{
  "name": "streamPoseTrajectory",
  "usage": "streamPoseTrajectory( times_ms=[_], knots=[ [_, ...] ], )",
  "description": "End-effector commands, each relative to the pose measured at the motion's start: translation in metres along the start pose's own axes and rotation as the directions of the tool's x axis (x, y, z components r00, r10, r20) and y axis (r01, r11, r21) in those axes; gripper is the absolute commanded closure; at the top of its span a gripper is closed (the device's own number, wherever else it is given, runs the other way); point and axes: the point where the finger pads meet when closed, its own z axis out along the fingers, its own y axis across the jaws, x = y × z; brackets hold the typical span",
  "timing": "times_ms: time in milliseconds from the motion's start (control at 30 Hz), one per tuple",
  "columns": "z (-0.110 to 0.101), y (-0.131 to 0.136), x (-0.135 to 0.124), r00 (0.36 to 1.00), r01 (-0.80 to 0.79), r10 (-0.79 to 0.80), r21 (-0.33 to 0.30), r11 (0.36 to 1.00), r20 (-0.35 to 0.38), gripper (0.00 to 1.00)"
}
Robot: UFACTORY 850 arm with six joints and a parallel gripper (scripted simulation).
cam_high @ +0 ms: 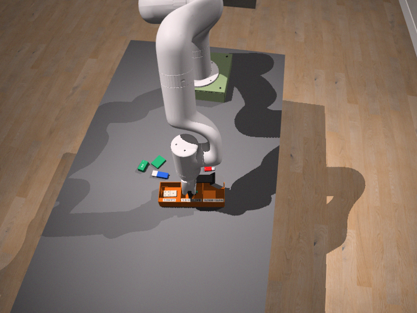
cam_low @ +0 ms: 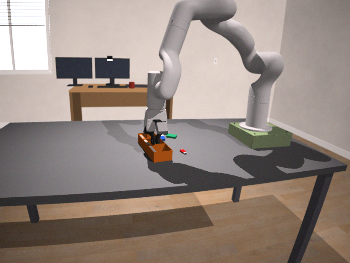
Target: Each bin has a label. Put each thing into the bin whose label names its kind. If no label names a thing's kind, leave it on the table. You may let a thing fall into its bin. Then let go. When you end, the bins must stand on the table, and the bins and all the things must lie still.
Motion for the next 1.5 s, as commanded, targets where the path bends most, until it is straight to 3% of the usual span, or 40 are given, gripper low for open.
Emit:
streamPoseTrajectory(
  times_ms=[0,500,533,1100,1467],
  knots=[
    [0.008,0.001,0.000,1.000,0.000,0.000,-0.002,1.000,0.000,1.00],
    [0.009,0.001,0.000,1.000,0.000,0.000,-0.002,1.000,0.000,1.00],
    [0.009,0.001,0.000,1.000,0.000,0.000,-0.002,1.000,0.000,0.77],
    [0.009,0.001,0.000,1.000,0.000,0.000,-0.002,1.000,0.000,0.77],
    [-0.004,0.001,0.000,1.000,0.000,0.000,-0.002,1.000,0.000,0.77]
  ],
)
